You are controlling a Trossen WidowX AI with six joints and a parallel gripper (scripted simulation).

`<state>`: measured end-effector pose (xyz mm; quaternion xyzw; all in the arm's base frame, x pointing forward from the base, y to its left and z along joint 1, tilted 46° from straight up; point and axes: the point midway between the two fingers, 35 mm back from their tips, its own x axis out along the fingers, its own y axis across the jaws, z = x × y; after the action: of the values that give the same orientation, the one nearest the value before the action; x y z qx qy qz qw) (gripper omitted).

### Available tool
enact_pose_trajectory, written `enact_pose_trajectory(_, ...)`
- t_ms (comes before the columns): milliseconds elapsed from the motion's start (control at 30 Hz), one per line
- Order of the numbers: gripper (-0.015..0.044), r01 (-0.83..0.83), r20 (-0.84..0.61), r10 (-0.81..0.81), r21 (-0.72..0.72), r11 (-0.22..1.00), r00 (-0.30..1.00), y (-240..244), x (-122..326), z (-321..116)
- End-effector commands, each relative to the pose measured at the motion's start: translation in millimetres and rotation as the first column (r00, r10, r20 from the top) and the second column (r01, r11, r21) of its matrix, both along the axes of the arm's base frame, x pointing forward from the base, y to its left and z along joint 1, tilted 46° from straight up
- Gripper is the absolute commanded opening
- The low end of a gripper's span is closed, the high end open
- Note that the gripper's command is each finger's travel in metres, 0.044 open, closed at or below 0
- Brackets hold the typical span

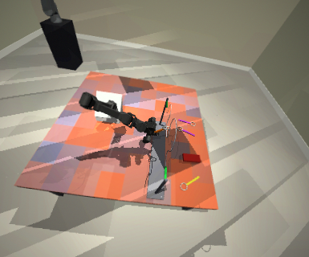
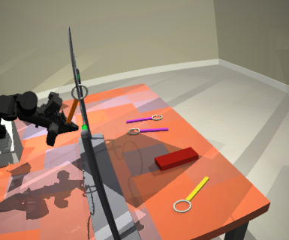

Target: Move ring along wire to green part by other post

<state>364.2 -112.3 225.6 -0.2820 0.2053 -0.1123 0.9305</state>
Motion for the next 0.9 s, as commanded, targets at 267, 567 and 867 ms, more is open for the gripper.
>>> enact_pose_trajectory(267,-0.015,-0.009,-0.009,0.011,0.258,0.966,1.0,37.4,-0.9,-17.0)
enact_pose_trajectory(567,-0.015,-0.013,-0.016,0.023,0.463,0.886,1.0,70.0,-2.1,-23.3)
enact_pose_trajectory(867,-0.015,-0.014,-0.02,0.036,0.65,0.76,0.999,103.5,-3.6,-22.1)
